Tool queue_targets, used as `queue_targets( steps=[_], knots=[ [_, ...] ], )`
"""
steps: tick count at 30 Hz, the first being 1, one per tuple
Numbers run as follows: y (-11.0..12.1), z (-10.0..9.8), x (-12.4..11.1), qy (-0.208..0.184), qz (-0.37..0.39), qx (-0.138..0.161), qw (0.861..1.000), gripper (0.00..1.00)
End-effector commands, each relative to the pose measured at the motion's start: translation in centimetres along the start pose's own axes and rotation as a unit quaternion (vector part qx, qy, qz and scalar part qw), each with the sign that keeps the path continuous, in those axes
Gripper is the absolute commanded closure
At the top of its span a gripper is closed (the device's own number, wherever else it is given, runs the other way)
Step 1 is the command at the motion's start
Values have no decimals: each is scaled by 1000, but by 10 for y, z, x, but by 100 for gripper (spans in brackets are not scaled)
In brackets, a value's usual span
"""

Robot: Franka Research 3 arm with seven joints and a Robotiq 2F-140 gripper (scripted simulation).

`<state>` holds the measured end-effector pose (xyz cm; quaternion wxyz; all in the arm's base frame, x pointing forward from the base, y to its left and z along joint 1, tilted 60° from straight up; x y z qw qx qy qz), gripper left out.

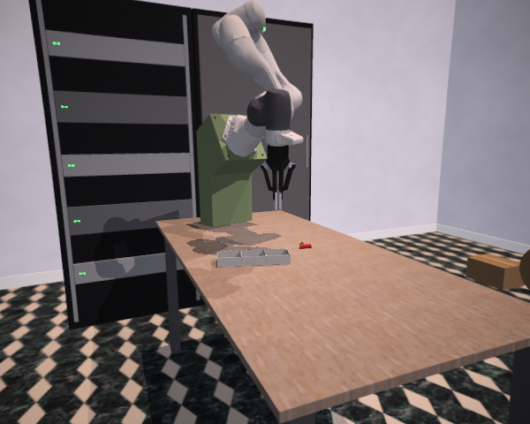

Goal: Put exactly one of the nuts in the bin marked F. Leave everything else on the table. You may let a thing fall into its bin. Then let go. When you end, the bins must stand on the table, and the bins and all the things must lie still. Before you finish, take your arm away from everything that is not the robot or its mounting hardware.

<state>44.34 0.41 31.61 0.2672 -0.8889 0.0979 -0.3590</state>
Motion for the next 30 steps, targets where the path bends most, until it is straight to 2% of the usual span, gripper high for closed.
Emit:
queue_targets(
  steps=[1, 8, 9, 12, 17, 18, 21, 27, 30],
  knots=[
    [12, 10, 32, 19, -11, 18, 1000, 95],
    [12, 10, 32, 19, -11, 18, 1000, 95],
    [17, 13, 38, 31, -9, 27, 999, 95],
    [31, 20, 54, 31, -9, 27, 999, 95],
    [31, 20, 54, 31, -9, 27, 999, 95],
    [37, 24, 59, 43, -8, 31, 999, 95],
    [54, 33, 73, 43, -8, 31, 999, 95],
    [54, 33, 73, 43, -8, 31, 999, 95],
    [73, 44, 85, 53, -9, 29, 998, 95]
  ],
)
Point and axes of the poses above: the point where the finger pads meet when closed, its own z axis out along the fingers, its own y axis across the jaws, x = y × z, the point moved 1 cm from there along -z, back along the fingers, and after that the axes turned 7 degrees about z, right-handed, at the moved point
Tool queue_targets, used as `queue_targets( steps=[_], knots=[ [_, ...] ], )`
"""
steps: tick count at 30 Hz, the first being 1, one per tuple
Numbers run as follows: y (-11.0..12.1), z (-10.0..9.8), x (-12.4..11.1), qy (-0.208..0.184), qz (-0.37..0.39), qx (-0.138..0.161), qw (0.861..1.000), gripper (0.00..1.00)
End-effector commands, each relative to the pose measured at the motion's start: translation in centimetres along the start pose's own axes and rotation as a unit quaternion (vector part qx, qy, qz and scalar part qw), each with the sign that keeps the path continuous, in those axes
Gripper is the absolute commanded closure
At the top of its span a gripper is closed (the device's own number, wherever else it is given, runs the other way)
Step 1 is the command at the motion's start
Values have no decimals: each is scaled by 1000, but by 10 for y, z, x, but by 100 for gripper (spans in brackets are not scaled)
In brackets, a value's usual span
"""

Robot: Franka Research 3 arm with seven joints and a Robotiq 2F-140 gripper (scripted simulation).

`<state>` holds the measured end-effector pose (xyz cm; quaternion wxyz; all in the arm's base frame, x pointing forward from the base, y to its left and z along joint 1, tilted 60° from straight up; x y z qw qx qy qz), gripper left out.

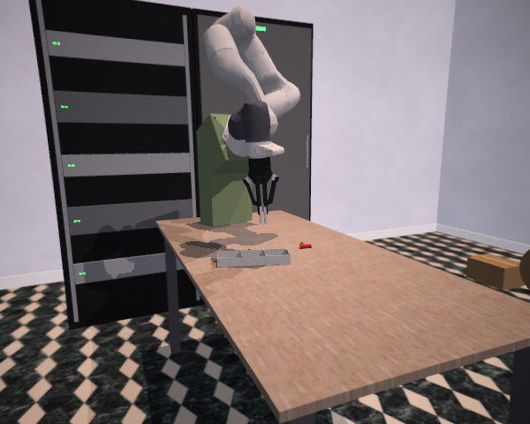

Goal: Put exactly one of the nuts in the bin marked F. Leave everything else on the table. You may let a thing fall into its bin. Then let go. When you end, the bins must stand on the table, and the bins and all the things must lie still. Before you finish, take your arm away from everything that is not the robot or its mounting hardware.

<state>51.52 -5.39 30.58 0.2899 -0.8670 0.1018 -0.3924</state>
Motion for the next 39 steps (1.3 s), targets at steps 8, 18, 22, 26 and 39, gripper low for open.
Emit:
queue_targets(
  steps=[8, 18, 22, 26, 39],
  knots=[
    [32, 19, 23, 26, -18, -4, 1000, 95],
    [70, 37, 36, 34, -25, -14, 999, 95],
    [88, 45, 41, 34, -25, -14, 999, 95],
    [95, 48, 42, 40, -37, -28, 998, 95],
    [122, 59, 46, 40, -37, -28, 998, 95]
  ],
)
Point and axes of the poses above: the point where the finger pads meet when closed, its own z axis out along the fingers, its own y axis across the jaws, x = y × z, the point moved 1 cm from there along -z, back along the fingers, and after that the axes turned 7 degrees about z, right-handed, at the moved point
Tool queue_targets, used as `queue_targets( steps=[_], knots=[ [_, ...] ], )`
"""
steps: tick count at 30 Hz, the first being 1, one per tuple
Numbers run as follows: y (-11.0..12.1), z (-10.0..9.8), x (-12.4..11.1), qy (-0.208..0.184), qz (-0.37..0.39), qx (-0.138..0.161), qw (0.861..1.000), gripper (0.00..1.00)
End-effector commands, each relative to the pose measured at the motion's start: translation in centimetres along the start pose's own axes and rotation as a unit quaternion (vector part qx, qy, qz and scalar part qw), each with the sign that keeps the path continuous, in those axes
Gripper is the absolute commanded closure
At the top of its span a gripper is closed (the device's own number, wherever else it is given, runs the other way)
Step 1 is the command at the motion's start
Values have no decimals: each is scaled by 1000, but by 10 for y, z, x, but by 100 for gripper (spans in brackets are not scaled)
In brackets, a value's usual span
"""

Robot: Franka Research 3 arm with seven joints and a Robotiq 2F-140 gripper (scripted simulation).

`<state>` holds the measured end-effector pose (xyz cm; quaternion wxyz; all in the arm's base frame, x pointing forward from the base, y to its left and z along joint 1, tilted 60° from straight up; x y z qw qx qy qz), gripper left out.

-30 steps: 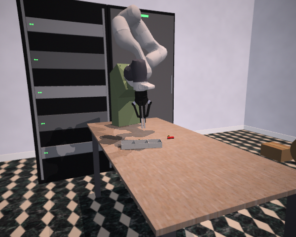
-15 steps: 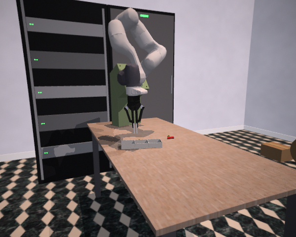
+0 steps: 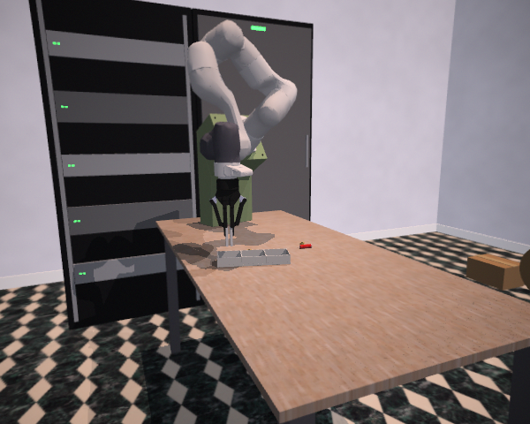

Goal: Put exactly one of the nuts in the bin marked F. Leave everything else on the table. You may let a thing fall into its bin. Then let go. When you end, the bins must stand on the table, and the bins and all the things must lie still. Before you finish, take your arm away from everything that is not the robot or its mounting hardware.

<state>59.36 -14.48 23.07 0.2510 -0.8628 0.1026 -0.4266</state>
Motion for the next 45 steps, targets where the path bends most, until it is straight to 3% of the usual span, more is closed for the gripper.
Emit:
queue_targets(
  steps=[1, 7, 26, 45],
  knots=[
    [0, 1, 3, 5, -12, 2, 1000, 95],
    [0, 1, 3, 5, -12, 2, 1000, 95],
    [0, 46, 4, 5, -12, 2, 1000, 95],
    [0, 46, 4, 5, -12, 2, 1000, 95]
  ],
)
Point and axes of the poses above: the point where the finger pads meet when closed, its own z axis out along the fingers, its own y axis across the jaws, x = y × z, the point moved 1 cm from there along -z, back along the fingers, and after that the axes turned 7 degrees about z, right-handed, at the moved point
